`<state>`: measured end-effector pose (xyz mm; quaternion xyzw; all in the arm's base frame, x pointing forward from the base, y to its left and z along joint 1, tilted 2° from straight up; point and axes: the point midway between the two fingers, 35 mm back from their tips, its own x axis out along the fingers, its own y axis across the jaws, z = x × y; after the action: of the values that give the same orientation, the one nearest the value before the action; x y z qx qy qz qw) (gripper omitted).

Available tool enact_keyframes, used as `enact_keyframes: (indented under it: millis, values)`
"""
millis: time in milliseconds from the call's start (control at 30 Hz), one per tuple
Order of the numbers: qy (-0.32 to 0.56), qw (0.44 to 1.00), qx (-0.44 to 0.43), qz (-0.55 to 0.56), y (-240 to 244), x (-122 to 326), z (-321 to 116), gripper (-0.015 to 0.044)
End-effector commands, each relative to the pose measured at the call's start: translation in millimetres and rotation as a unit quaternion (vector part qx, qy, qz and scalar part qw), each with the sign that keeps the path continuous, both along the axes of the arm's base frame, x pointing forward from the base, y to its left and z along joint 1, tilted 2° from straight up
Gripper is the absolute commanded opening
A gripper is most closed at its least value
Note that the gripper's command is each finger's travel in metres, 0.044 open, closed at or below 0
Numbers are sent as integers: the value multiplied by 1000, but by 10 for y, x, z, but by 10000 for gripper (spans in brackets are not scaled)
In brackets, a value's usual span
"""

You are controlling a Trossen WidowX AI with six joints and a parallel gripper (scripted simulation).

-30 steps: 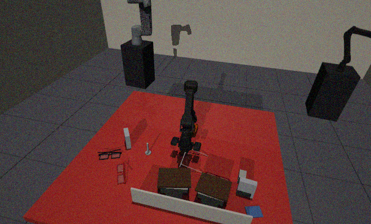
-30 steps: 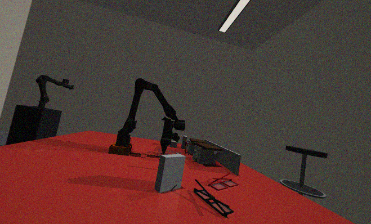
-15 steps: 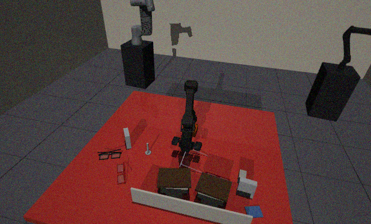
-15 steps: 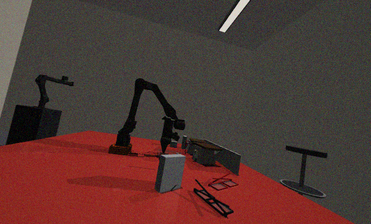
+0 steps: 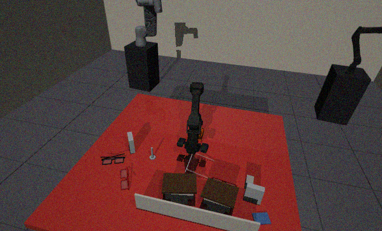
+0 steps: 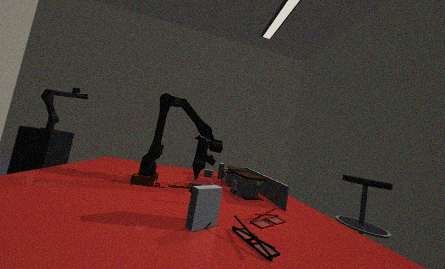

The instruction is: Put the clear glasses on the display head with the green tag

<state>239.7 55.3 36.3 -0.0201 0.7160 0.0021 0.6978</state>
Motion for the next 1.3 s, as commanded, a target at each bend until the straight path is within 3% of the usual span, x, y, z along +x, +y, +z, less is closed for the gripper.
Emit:
enact_keyframes:
  millis: [0,100,233,533,633,1267]
  values:
    - [-13,1000,4,1,-50,40,315,108]
    - [-13,1000,4,1,-50,40,315,108]
    - [-15,1000,4,-2,-36,56,241,200]
    - [-13,1000,4,7,3,47,299,200]
    - [-13,1000,4,7,3,47,299,140]
    - [-13,1000,4,7,3,62,125,140]
